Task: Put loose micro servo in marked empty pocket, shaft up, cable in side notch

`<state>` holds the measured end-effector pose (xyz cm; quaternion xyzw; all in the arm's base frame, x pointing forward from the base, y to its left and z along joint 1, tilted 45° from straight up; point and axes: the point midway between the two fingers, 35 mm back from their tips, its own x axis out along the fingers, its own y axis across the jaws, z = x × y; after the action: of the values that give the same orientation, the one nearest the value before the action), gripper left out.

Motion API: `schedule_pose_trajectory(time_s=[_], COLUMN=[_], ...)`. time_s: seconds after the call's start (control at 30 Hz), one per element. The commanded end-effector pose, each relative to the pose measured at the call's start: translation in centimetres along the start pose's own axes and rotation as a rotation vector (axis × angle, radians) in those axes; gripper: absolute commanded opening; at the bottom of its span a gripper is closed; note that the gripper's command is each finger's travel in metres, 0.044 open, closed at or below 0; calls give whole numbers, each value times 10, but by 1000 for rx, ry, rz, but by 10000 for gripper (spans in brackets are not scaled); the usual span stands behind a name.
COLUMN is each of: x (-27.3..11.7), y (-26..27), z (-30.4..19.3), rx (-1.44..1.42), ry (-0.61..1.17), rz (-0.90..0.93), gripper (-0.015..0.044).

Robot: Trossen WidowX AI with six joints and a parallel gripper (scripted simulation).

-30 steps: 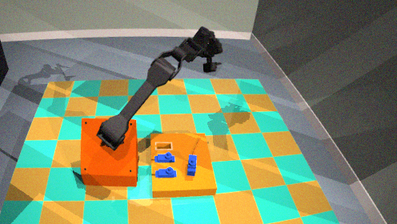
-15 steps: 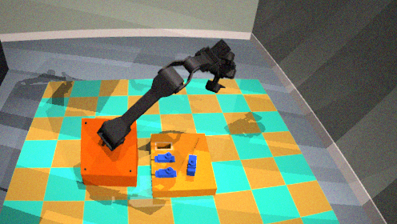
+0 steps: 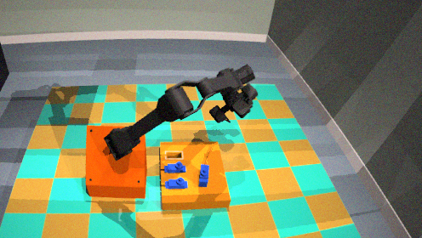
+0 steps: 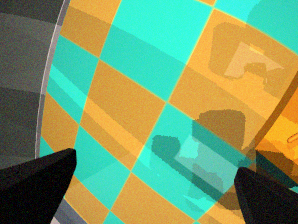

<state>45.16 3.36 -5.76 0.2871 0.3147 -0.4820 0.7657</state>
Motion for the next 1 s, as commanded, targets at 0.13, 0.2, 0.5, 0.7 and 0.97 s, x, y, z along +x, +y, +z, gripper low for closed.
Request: schedule_pose_trajectory(time_s=[0.13, 0.2, 0.5, 0.7, 0.97], x=[-13, -18, -45, -53, -38], y=[-71, -89, -170, -191, -199], z=[56, 68, 111, 120, 121], rx=[213, 261, 471, 526, 526], ry=[-42, -56, -137, -165, -166], rz=[-202, -248, -449, -502, -502], gripper=[440, 440, 440, 440, 440])
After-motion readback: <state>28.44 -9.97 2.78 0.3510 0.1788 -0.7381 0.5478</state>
